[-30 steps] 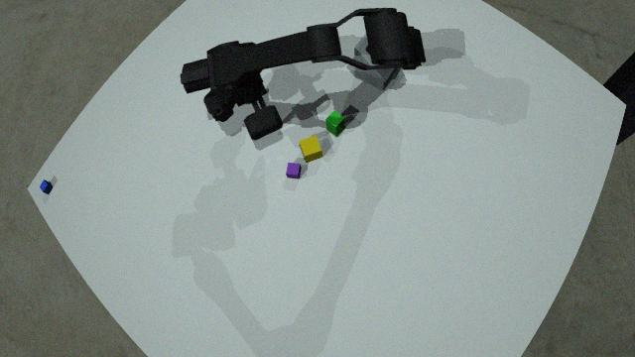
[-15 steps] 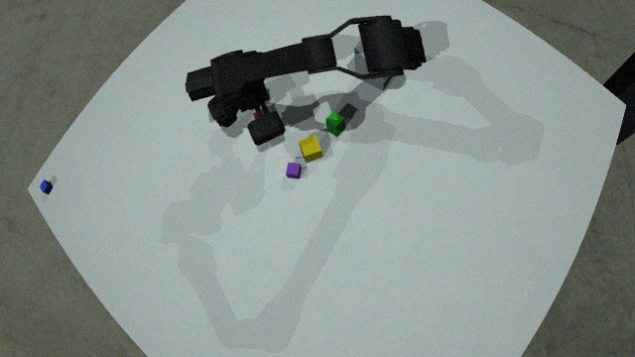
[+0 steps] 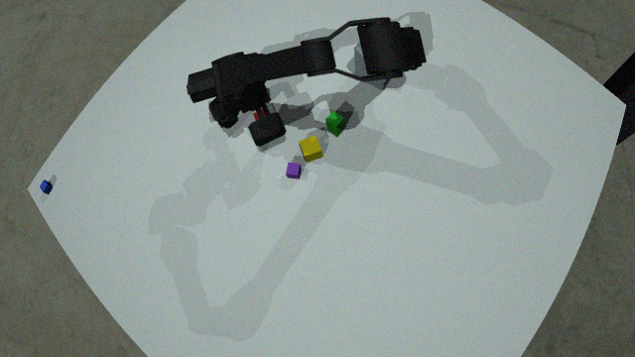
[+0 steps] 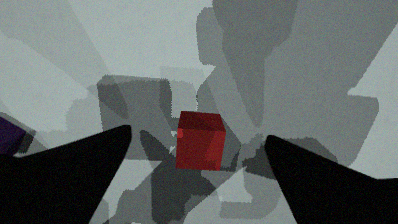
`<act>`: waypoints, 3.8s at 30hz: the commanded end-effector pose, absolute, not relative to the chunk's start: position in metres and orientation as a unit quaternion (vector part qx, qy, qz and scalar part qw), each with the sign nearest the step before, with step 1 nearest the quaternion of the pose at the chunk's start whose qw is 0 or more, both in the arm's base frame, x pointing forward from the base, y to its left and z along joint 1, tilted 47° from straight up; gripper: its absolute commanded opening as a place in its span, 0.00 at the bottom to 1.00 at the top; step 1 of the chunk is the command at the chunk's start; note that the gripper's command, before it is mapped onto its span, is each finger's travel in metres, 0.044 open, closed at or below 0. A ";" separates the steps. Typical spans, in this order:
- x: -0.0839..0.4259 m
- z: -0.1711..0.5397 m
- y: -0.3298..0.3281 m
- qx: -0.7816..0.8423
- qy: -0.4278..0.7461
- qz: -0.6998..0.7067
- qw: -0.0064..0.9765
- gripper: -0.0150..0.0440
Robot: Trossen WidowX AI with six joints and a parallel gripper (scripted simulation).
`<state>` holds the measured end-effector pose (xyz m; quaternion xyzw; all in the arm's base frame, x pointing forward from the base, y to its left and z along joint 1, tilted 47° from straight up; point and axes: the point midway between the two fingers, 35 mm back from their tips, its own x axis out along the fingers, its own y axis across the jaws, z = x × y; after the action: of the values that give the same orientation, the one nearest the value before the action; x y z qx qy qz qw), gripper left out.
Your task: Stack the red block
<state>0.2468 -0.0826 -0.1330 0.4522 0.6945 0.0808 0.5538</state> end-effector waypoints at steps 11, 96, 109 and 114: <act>0.247 -0.133 -0.082 0.452 0.694 0.081 0.554 0.51; 0.184 0.047 -0.064 0.456 0.695 0.080 0.550 0.25; 0.186 0.024 -0.035 0.456 0.695 0.080 0.550 0.25; 0.187 0.011 -0.022 0.457 0.695 0.081 0.550 0.25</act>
<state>0.1870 -0.0310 0.0186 0.4537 0.6949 0.0802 0.5521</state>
